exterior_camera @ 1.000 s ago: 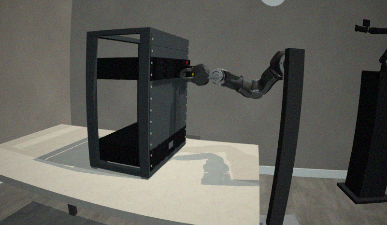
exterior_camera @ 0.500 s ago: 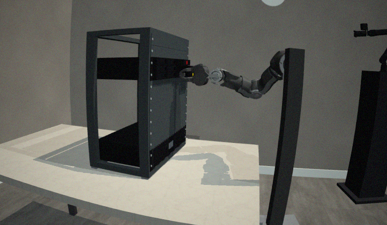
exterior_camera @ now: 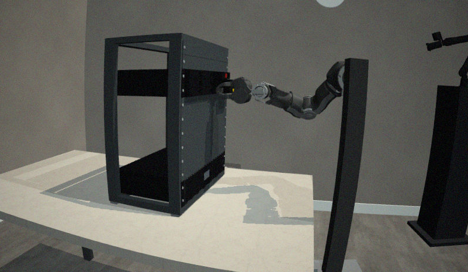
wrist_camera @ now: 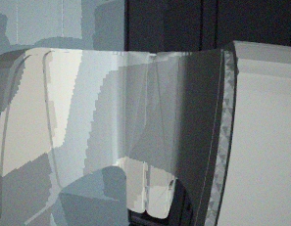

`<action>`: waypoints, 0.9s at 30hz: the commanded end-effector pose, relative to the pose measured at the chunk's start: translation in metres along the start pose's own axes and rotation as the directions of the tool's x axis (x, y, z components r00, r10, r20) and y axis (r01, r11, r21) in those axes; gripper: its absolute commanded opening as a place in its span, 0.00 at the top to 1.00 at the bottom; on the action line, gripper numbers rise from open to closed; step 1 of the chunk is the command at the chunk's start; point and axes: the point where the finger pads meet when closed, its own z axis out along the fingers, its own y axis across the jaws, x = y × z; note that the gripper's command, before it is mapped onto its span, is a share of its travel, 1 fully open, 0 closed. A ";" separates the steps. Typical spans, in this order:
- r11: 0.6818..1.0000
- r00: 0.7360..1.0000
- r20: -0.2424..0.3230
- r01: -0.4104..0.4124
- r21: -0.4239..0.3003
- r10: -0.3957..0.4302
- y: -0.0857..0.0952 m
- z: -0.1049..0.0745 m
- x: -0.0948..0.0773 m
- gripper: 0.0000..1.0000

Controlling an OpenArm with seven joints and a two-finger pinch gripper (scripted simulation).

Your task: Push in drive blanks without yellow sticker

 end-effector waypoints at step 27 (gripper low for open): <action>1.000 0.999 -0.042 -0.001 -0.006 0.001 0.002 0.003 0.013 1.00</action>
